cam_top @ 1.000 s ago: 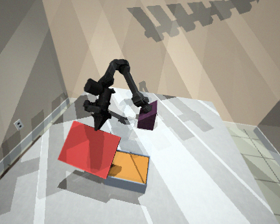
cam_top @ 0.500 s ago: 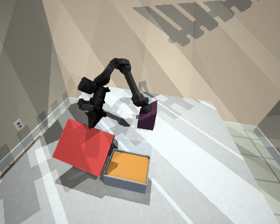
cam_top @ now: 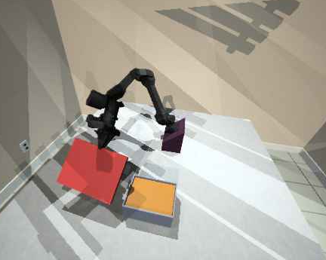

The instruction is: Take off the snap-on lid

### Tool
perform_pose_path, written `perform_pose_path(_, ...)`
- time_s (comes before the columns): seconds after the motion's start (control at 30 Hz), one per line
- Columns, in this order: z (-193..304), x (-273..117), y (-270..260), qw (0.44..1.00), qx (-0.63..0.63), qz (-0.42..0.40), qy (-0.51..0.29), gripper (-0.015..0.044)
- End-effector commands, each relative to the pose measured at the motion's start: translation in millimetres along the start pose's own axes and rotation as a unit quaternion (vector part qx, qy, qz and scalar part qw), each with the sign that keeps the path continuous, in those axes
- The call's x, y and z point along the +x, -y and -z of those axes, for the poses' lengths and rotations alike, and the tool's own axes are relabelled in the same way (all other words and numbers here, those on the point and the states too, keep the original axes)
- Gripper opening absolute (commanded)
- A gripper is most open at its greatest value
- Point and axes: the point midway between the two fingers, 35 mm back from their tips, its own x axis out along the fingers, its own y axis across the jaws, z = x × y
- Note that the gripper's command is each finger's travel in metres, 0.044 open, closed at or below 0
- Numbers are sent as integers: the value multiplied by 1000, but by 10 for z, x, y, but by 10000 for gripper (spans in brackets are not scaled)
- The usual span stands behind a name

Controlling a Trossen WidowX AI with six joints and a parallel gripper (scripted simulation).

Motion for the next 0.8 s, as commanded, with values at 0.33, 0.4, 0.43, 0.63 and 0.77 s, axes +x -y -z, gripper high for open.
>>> perform_pose_path(0.33, -259, -42, -35, 1000, -2, -8, 2, 0)
perform_pose_path(0.4, -254, -39, -29, 1000, -2, -8, 2, 0)
perform_pose_path(0.43, -251, -36, -24, 1000, -2, -8, 2, 0)
perform_pose_path(0.63, -224, 2, 34, 1000, -2, -8, 2, 0)
perform_pose_path(0.77, -213, 37, 81, 1000, -2, -8, 2, 0)
